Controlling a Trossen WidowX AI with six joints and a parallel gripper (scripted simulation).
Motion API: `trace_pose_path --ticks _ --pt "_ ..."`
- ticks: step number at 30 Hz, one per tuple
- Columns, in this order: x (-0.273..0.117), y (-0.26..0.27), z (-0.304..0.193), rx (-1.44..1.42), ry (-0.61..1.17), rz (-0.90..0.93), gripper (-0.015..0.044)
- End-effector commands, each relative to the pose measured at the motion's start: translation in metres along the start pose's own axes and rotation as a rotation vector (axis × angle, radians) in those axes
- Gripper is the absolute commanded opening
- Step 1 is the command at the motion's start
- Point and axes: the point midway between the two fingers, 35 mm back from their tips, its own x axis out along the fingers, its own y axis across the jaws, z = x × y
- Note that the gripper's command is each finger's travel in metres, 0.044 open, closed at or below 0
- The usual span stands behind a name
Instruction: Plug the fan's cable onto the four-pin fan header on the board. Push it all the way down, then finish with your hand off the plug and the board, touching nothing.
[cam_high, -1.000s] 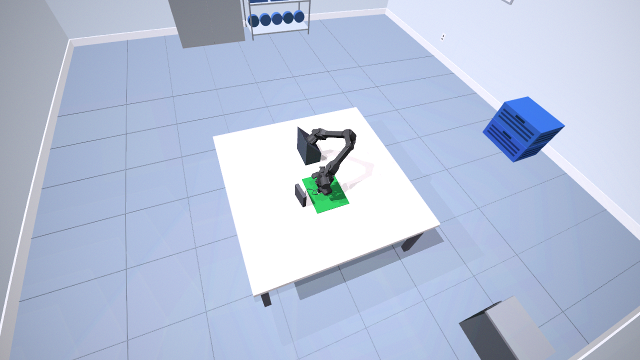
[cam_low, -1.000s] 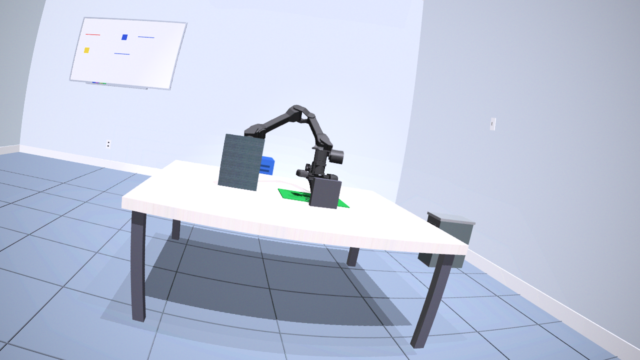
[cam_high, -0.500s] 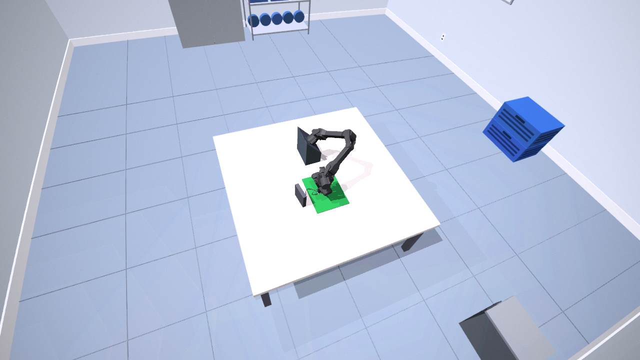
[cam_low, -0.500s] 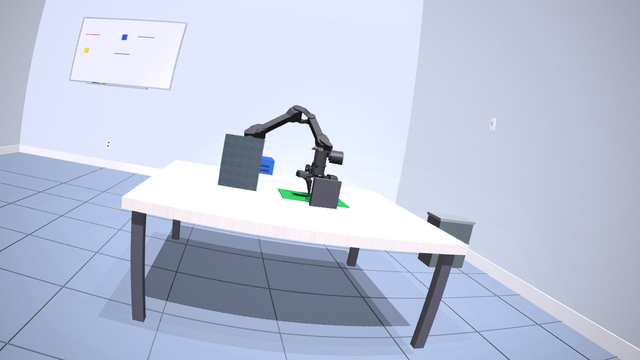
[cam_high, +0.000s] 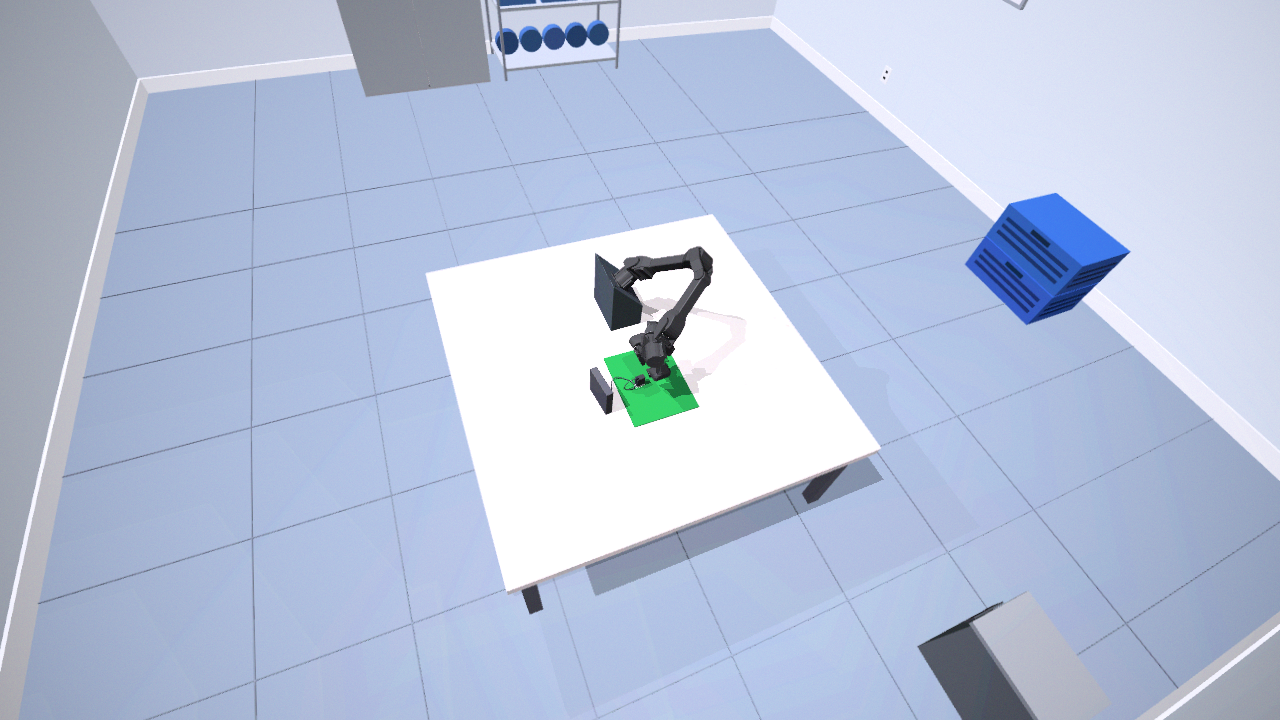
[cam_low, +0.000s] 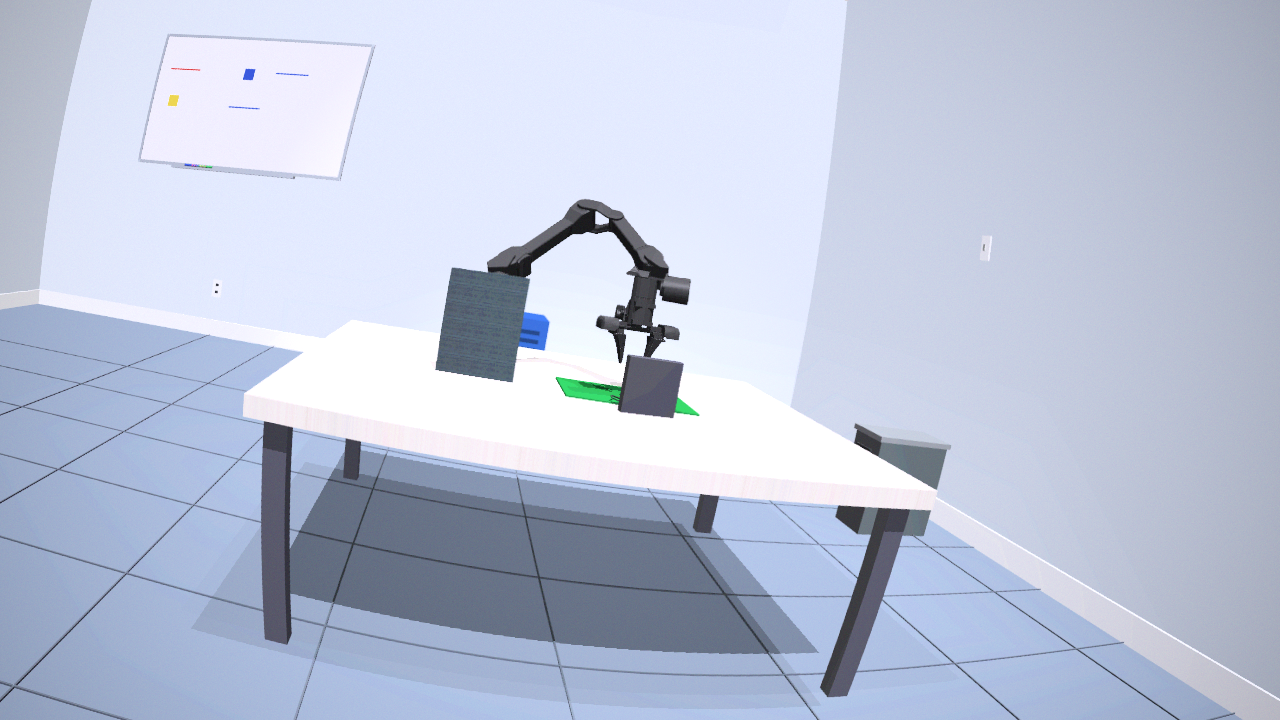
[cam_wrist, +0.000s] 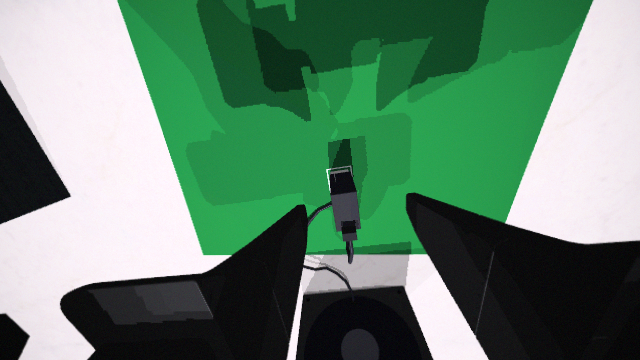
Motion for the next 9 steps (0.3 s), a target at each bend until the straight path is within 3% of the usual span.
trace_pose_path --ticks 1,4,9 --pt "0.002 -0.008 0.059 -0.018 -0.002 0.009 0.0260" --pt "0.002 -0.008 0.100 -0.019 -0.010 0.010 0.0260" --pt "0.002 -0.008 0.103 -0.019 -0.011 0.010 0.0260"
